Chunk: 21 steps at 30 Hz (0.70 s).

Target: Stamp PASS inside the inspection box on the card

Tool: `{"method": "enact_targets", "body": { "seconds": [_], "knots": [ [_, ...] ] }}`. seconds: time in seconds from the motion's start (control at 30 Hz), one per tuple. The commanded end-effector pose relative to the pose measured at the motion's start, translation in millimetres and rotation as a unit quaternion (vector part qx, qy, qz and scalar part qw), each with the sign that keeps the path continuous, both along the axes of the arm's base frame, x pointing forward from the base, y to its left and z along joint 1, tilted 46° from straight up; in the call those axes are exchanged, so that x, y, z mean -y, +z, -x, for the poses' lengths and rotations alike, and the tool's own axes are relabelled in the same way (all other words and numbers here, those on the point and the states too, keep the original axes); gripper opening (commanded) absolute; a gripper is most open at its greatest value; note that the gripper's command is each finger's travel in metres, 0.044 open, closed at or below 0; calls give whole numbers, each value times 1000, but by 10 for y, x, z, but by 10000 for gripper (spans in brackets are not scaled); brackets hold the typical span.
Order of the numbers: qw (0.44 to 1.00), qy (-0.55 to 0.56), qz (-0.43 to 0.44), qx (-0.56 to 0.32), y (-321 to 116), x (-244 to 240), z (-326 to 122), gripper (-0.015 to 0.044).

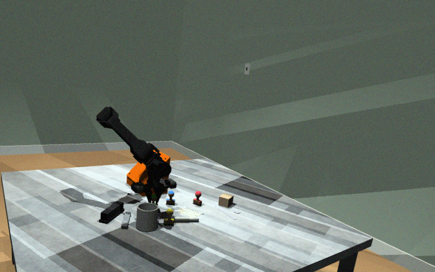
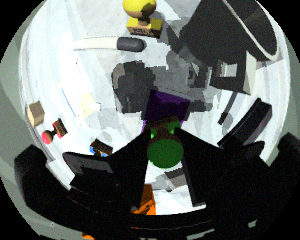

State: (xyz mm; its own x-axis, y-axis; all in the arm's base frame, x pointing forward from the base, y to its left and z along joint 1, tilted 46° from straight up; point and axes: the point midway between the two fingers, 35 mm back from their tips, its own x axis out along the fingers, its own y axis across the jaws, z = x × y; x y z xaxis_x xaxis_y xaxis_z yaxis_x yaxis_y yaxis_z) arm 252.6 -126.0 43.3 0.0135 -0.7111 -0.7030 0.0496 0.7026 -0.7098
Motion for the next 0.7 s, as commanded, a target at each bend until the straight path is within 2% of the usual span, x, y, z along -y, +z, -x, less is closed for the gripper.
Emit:
{"method": "enact_targets", "body": {
  "seconds": [0.0,0.67],
  "knots": [
    [1000,-2,2,-2,2,10,6,0],
    [1000,-2,2,-2,66,-57,6,0]
  ]
}}
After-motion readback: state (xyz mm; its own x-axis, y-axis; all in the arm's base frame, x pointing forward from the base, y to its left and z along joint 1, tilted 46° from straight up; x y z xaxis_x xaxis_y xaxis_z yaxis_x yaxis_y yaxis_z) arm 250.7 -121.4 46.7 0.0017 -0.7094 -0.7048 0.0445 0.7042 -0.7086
